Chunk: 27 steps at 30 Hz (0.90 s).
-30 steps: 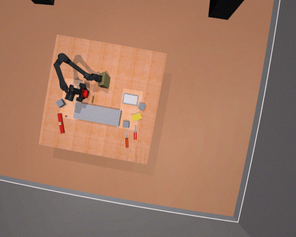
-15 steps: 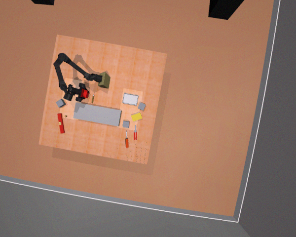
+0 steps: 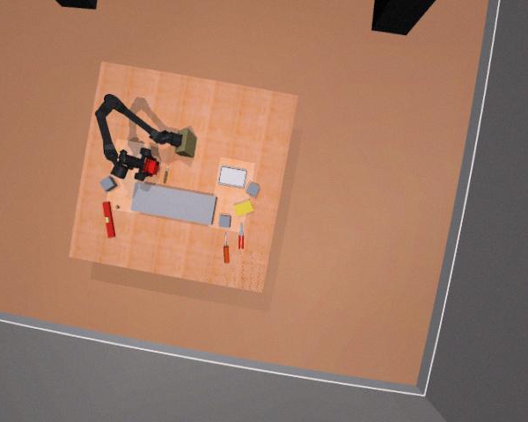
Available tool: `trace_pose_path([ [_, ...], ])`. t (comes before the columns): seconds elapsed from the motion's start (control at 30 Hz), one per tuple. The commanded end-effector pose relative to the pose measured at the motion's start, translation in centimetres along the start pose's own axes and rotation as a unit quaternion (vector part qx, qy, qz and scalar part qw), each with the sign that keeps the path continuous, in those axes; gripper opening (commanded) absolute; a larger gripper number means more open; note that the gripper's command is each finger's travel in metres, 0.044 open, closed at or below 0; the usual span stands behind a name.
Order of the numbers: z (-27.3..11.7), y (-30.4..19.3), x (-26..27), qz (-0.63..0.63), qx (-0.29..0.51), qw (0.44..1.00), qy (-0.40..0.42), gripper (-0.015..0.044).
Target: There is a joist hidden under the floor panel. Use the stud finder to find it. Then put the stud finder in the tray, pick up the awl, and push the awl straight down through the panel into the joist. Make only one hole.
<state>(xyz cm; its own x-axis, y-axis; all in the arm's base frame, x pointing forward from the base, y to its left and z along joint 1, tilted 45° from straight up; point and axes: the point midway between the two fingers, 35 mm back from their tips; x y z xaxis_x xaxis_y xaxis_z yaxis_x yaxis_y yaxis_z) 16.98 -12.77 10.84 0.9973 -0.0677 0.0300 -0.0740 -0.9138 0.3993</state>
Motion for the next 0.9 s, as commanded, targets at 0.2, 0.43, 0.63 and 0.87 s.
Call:
trace_pose_path([
  [0.2,-0.28,0.22,0.26,-0.001,0.023,1.0,0.006,0.0],
  [0.43,-0.25,0.32,0.23,-0.002,0.043,0.999,0.007,0.0],
  [0.63,-0.24,0.41,0.22,-0.003,0.061,0.998,0.008,0.0],
  [0.87,-0.24,0.53,0.21,-0.003,0.08,0.997,0.011,0.0],
])
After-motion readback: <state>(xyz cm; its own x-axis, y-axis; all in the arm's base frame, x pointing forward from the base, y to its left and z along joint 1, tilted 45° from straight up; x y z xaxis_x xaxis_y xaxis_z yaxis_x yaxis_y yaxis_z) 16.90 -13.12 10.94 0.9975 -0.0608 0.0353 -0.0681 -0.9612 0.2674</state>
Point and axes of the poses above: the point midway between the two fingers, 35 mm back from their tips, its own z axis out along the fingers, its own x axis across the jaws, y = z × x, and after that the axes turned 5 degrees about -z, right-handed
